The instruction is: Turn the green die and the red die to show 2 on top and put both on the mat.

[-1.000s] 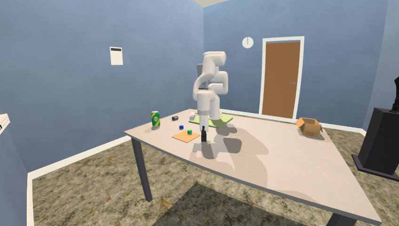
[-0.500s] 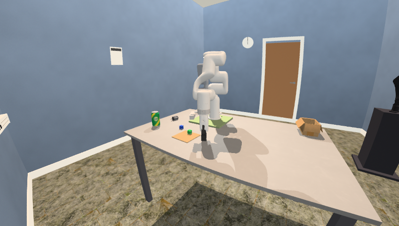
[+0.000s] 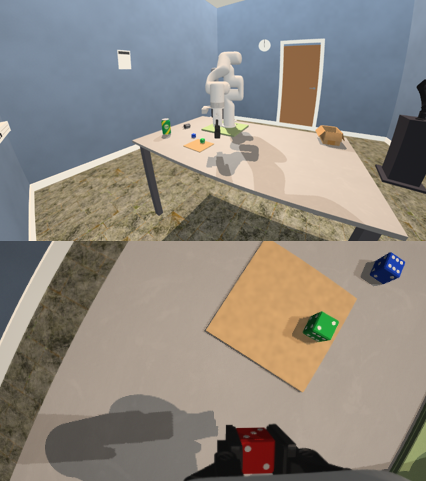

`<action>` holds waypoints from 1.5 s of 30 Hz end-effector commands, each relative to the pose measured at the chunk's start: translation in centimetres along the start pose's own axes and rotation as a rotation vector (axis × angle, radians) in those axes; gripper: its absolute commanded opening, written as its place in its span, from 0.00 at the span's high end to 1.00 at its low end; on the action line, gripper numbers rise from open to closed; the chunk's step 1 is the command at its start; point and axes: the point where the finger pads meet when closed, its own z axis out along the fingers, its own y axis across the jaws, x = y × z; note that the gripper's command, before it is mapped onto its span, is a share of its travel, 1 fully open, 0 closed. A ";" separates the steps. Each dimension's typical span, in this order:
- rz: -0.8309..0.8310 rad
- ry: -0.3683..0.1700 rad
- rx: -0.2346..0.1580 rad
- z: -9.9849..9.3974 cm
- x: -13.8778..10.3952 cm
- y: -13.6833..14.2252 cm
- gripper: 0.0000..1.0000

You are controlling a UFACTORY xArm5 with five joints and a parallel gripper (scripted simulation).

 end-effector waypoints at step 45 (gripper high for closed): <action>0.474 0.003 -0.003 -2.1 14.0 2.5 0.79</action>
